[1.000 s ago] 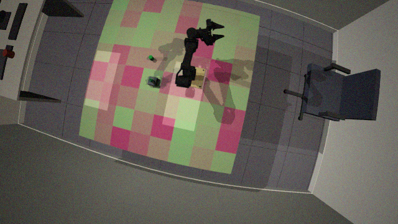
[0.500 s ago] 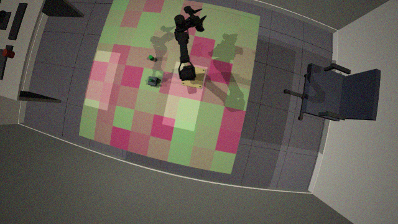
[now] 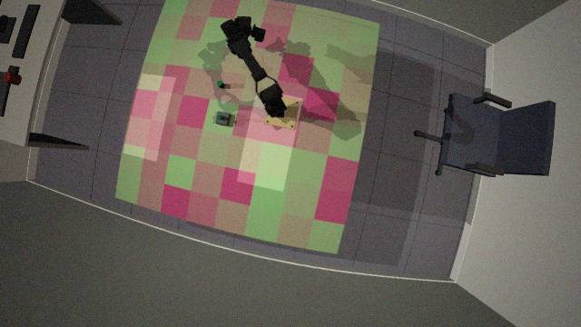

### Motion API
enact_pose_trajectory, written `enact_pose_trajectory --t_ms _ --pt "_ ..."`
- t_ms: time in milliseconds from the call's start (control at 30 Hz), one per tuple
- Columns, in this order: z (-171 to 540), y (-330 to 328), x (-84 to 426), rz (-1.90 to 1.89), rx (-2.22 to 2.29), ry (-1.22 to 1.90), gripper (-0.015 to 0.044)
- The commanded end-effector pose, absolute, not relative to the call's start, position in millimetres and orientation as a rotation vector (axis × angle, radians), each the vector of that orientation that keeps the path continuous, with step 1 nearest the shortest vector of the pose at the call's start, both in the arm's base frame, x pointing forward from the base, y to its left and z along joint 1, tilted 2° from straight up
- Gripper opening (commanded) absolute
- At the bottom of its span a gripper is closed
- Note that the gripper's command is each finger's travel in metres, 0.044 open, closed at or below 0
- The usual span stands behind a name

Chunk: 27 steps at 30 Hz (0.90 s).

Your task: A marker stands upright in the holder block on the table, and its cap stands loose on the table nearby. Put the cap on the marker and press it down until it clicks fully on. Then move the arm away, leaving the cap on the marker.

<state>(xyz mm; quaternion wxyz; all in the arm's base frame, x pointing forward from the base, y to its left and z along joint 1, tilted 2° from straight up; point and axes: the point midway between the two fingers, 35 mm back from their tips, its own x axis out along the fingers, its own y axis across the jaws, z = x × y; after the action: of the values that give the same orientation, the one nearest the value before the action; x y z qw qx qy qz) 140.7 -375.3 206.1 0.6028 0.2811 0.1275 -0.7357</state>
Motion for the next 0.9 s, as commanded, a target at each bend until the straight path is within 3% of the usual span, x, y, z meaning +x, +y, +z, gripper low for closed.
enact_pose_trajectory --t_ms 0,267,500,867 --pt "182 -339 206 -1.434 0.677 0.619 0.0247" --pt "154 -240 271 -1.005 0.693 1.069 0.0247" --pt "150 -143 292 -0.645 0.688 1.421 0.0247" --pt "133 -141 295 -0.625 0.688 1.440 0.0247"
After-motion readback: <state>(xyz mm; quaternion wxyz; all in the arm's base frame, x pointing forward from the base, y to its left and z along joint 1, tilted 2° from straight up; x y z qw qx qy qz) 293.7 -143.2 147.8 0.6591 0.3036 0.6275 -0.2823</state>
